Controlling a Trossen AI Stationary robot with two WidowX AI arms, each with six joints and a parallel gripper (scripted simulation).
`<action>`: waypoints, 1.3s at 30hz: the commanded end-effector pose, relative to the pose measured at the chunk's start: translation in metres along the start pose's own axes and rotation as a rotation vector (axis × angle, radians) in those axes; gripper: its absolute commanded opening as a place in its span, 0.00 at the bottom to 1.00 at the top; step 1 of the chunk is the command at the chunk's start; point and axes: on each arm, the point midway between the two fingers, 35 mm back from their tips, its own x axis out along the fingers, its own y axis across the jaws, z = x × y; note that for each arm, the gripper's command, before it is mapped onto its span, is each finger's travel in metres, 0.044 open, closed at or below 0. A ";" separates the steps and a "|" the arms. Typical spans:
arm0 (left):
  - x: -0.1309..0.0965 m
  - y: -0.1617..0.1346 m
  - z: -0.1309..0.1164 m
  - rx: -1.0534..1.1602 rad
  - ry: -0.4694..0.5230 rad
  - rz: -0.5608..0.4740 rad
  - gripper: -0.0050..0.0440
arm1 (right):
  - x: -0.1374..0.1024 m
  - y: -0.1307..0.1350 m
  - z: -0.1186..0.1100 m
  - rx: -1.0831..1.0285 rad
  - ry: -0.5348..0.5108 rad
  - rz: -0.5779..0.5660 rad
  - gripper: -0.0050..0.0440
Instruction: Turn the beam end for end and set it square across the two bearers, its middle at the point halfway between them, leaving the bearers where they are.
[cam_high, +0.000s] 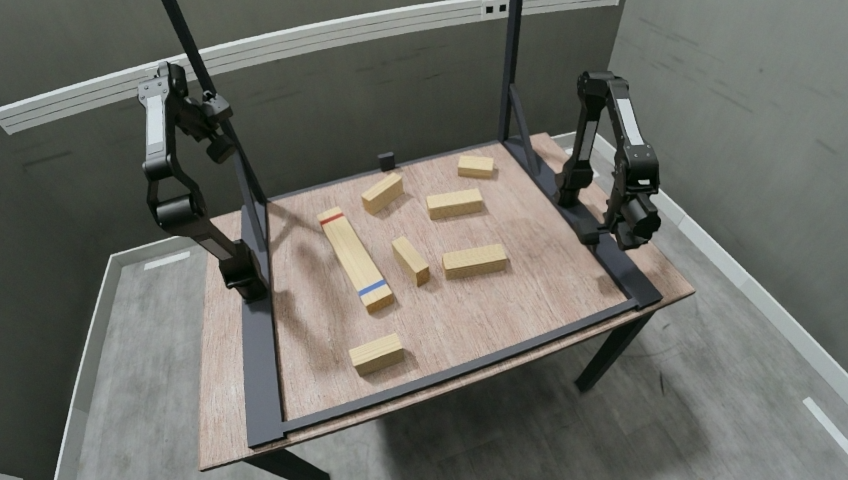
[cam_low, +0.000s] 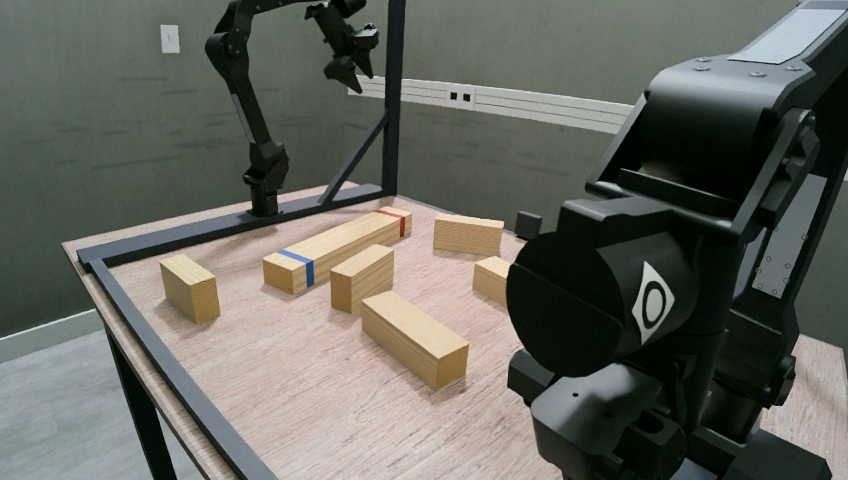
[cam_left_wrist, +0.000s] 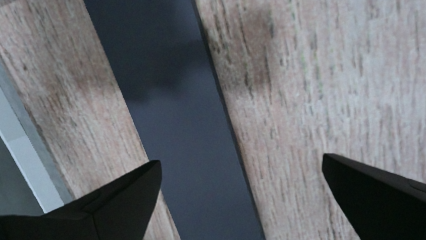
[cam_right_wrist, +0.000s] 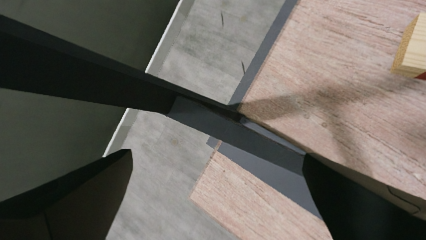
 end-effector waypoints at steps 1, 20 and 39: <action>-0.007 0.001 0.004 -0.005 -0.030 0.000 0.92 | -0.006 0.002 0.002 0.003 -0.012 0.022 0.92; -0.007 -0.001 0.002 0.004 -0.029 -0.003 0.92 | -0.006 -0.001 0.002 0.003 -0.010 0.017 0.92; -0.072 -0.116 -0.063 0.487 -0.176 -0.147 0.92 | 0.003 -0.133 0.027 0.088 -0.021 -0.198 0.92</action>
